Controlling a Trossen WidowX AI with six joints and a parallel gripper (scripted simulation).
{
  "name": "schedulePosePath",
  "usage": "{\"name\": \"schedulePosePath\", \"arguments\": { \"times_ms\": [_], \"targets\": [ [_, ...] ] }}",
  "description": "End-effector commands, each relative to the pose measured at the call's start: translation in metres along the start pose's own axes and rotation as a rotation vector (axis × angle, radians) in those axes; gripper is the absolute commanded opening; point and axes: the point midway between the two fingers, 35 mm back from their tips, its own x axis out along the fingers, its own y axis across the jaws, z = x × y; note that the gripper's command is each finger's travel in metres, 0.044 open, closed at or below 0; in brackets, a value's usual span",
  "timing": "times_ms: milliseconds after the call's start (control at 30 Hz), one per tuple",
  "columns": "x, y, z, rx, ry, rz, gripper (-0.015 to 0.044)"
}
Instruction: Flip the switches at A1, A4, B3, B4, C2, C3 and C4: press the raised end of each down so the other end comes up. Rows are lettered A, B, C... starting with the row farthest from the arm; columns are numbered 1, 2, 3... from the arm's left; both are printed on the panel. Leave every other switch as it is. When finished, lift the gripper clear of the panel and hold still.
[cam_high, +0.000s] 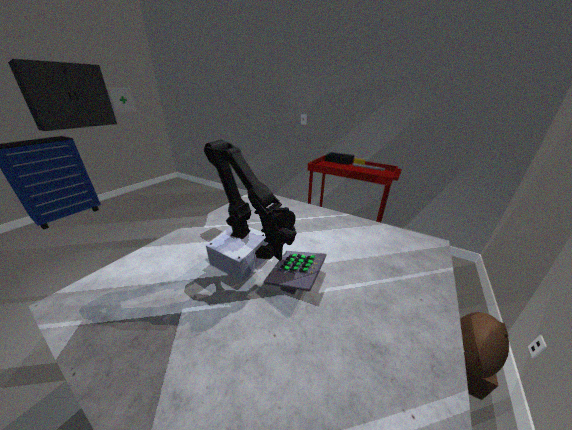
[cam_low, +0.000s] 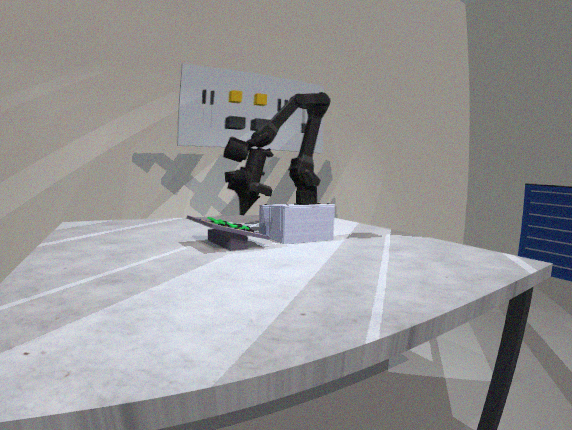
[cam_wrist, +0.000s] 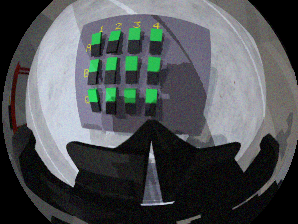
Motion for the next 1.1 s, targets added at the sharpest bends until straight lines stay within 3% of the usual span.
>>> {"name": "schedulePosePath", "arguments": {
  "times_ms": [0, 1067],
  "targets": [
    [0.003, 0.0, 0.002, -0.005, -0.01, 0.002, 0.0],
    [0.027, 0.0, 0.001, -0.005, -0.01, 0.002, 0.0]
  ]
}}
